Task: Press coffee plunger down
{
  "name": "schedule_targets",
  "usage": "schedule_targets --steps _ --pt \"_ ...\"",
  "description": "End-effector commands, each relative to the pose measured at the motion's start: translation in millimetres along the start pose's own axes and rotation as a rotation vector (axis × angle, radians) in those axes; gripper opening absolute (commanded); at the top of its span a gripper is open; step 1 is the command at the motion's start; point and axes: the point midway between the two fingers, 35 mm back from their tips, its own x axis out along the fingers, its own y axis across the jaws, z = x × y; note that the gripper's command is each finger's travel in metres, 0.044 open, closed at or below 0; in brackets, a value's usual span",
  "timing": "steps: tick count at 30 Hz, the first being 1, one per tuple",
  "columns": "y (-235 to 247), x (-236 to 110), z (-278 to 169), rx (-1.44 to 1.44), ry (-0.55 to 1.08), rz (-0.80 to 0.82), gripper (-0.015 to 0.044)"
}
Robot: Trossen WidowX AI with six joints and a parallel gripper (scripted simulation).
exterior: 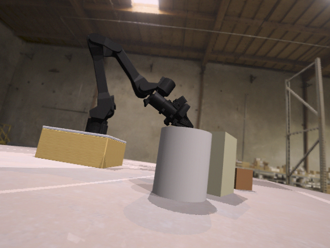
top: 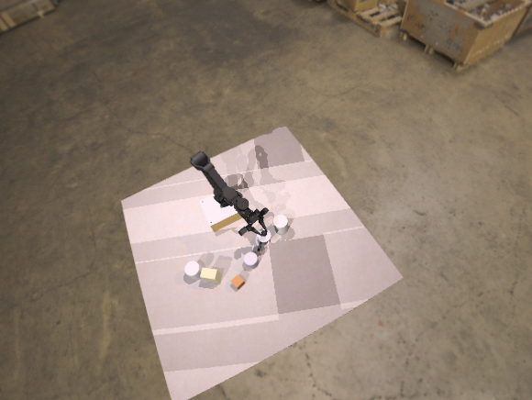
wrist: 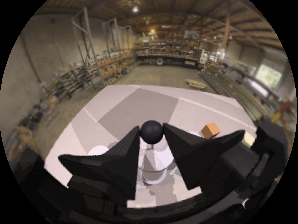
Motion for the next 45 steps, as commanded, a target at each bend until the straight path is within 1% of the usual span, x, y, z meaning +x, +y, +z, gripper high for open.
schedule_targets --steps 1,45 --pt "0.0 4.4 -12.2 -0.008 0.046 0.001 0.0126" --pt "-0.3 12.1 -6.5 -0.008 0.045 0.001 0.0126"
